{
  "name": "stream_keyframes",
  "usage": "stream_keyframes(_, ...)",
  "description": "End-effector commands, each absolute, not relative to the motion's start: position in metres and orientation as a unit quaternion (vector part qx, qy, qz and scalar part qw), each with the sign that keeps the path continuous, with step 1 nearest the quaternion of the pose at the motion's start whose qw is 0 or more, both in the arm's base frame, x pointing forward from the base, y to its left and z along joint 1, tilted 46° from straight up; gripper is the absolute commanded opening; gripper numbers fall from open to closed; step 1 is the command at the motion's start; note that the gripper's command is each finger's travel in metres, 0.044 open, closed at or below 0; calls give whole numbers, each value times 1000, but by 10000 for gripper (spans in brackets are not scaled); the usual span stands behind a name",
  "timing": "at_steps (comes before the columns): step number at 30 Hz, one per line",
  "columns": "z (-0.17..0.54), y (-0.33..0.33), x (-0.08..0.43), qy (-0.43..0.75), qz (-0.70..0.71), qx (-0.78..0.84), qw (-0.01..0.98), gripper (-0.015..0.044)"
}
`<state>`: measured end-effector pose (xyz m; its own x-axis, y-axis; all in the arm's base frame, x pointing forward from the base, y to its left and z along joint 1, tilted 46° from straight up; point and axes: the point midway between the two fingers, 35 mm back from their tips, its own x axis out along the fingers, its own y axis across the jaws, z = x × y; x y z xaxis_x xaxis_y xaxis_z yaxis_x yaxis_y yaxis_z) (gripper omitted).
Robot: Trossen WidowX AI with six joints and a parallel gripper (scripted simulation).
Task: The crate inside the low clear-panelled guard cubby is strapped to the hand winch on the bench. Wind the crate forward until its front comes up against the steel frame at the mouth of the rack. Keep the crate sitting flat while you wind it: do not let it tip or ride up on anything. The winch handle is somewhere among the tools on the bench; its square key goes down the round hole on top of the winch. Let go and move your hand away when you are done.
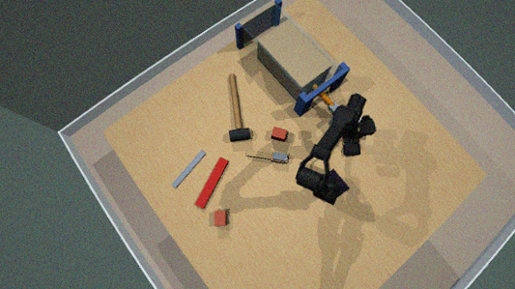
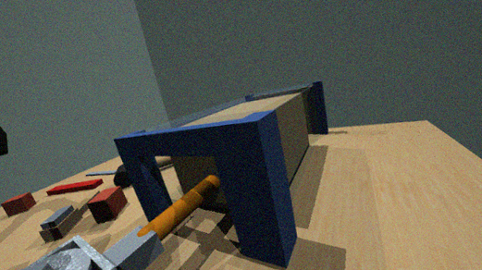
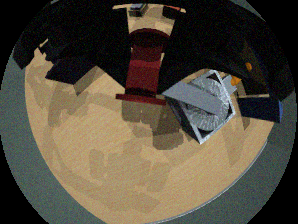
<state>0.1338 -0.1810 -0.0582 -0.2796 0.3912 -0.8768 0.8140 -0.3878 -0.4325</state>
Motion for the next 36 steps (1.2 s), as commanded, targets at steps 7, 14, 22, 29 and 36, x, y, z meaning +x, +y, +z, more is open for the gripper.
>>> stream_keyframes(7, -70, -191, 123, 524, -611, 567, 175, 0)
stream_keyframes(14, -75, -196, 118, 524, -611, 567, 175, 0)
stream_keyframes(22, -81, -203, 114, 524, -611, 566, 176, 0)
stream_keyframes(29, -86, -209, 111, 524, -612, 566, 176, 0)
stream_keyframes(36, -92, -215, 109, 524, -612, 566, 176, 0)
